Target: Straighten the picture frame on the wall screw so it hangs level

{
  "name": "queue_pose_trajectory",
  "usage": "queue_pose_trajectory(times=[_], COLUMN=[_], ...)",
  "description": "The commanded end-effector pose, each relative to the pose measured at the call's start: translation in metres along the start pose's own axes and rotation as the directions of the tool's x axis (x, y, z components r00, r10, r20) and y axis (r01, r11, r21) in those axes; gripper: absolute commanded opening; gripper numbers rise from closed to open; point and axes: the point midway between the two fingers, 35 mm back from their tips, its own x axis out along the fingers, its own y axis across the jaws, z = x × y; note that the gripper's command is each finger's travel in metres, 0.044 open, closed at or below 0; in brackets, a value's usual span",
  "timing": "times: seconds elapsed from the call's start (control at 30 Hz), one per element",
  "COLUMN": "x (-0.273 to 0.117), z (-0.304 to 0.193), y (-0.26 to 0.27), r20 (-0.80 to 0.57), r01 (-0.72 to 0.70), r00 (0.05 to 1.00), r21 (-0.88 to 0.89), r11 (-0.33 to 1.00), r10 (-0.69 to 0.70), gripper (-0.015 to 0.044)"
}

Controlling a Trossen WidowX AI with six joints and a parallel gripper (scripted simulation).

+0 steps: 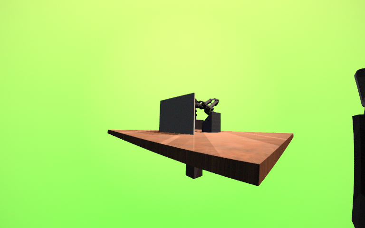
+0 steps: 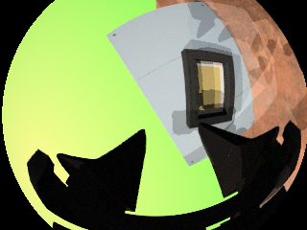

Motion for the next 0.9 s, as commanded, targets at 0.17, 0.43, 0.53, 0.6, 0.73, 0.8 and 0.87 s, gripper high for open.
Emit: queue_pose_trajectory(times=[0.17,0.43,0.53,0.6,0.73,0.8,0.87], x=[0.015,0.045,0.056,0.062,0.073,0.078,0.079], z=[0.006,0.016,0.019,0.021,0.023,0.023,0.023], y=[-0.001,-0.013,-0.022,-0.029,-0.045,-0.053,-0.056], r20=[-0.001,-0.001,-0.001,-0.001,-0.001,-0.001,-0.001], r01=[-0.001,-0.002,-0.003,-0.003,-0.003,-0.003,-0.003], r00=[1.000,1.000,1.000,1.000,1.000,1.000,1.000], r21=[0.001,0.000,0.000,-0.001,-0.001,-0.001,-0.001], r11=[1.000,1.000,1.000,1.000,1.000,1.000,1.000], r10=[0.001,0.002,0.003,0.003,0.003,0.003,0.003], gripper=[0.0260,0.0260,0.0260,0.0260,0.0260,0.0260,0.0260])
